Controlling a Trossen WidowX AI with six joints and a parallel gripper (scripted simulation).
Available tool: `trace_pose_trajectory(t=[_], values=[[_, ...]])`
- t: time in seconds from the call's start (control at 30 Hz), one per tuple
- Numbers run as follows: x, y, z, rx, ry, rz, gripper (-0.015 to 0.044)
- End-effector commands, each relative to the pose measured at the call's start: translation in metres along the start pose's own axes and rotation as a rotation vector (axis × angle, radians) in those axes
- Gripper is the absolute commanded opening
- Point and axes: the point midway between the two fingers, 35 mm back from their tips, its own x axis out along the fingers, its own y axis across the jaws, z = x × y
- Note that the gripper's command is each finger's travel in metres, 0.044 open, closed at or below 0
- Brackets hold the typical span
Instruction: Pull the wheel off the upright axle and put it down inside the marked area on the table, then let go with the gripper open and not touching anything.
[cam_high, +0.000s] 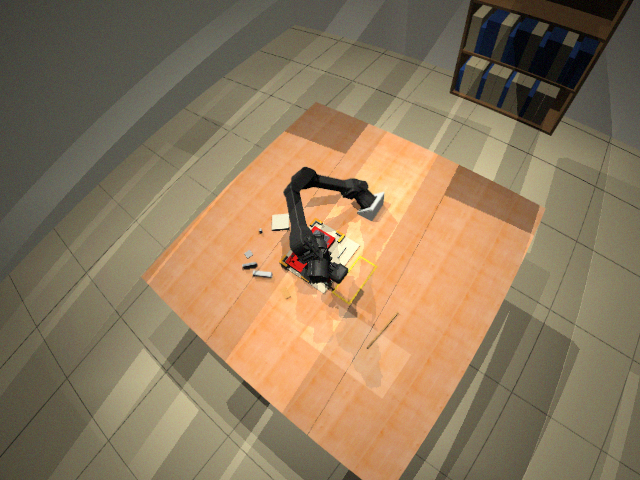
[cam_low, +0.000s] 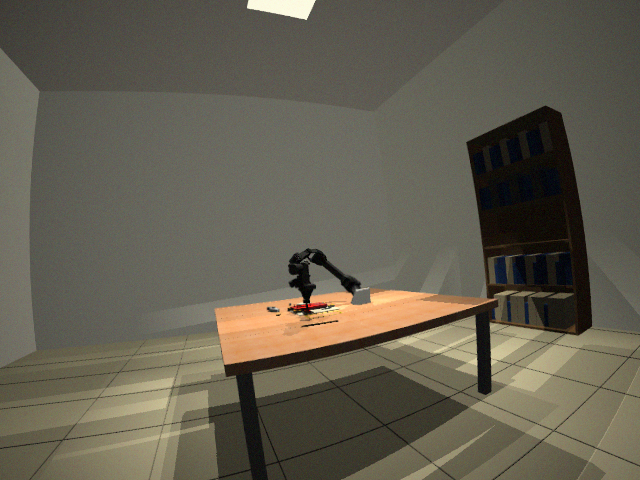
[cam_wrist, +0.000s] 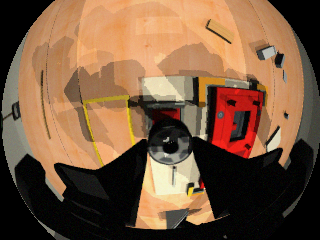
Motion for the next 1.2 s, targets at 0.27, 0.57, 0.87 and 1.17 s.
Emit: trace_pose_trajectory(t=[0.27, 0.57, 0.87, 1.17], values=[[-0.004, 0.000, -0.001, 0.002, 0.003, 0.002, 0.0000], [-0.020, 0.001, 0.000, 0.002, 0.003, 0.003, 0.0000], [-0.032, 0.007, -0.003, -0.001, -0.001, 0.004, 0.0000], [-0.038, 0.052, -0.028, -0.002, 0.001, 0.012, 0.0000]])
